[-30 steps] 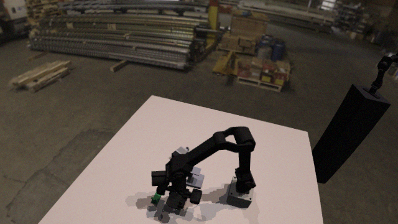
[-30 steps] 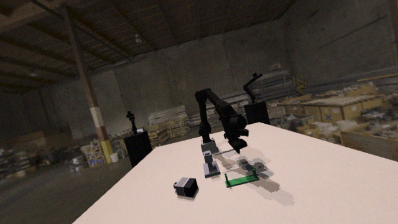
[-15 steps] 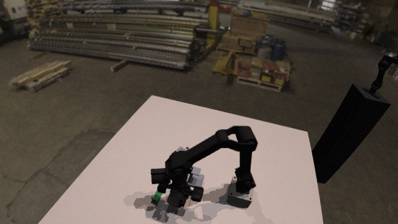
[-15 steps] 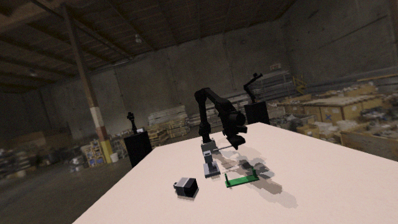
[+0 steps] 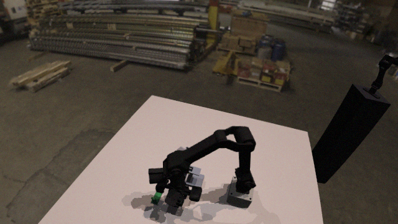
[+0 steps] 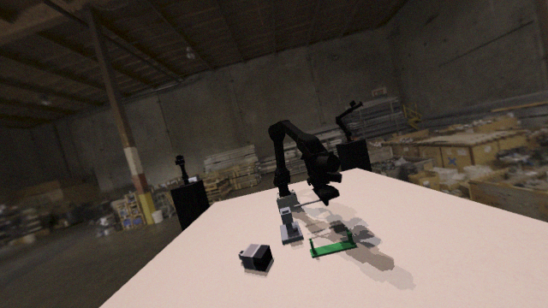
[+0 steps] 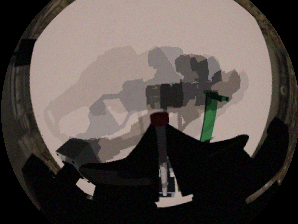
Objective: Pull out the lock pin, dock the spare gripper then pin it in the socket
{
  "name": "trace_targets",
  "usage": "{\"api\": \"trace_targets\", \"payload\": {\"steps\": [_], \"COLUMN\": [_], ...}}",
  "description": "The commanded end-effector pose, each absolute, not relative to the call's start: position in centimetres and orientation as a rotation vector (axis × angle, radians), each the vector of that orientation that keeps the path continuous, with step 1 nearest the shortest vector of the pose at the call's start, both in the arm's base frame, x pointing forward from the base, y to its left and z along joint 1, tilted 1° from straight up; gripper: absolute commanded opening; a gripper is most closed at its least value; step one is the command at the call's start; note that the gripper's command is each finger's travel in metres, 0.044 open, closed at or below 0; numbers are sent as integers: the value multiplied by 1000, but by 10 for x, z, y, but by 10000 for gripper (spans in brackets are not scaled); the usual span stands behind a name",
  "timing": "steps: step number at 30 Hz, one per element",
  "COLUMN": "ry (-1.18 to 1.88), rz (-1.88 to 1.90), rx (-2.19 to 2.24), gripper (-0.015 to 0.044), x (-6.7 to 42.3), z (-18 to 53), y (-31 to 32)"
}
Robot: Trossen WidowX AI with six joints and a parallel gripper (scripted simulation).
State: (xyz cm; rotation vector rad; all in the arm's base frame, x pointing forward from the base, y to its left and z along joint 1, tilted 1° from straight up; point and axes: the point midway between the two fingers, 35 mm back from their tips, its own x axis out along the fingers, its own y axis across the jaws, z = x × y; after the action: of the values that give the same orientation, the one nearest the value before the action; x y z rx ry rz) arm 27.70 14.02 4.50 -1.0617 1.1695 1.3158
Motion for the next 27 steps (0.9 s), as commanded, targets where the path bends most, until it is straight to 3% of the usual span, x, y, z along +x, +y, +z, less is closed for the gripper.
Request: {"api": "trace_targets", "payload": {"steps": [1,27], "ry": [1166,1169], "rz": [1309,1287], "rx": [-1059,-1043], "gripper": [0,0], "x": [289,364], "z": [49,60], "y": [145,175]}}
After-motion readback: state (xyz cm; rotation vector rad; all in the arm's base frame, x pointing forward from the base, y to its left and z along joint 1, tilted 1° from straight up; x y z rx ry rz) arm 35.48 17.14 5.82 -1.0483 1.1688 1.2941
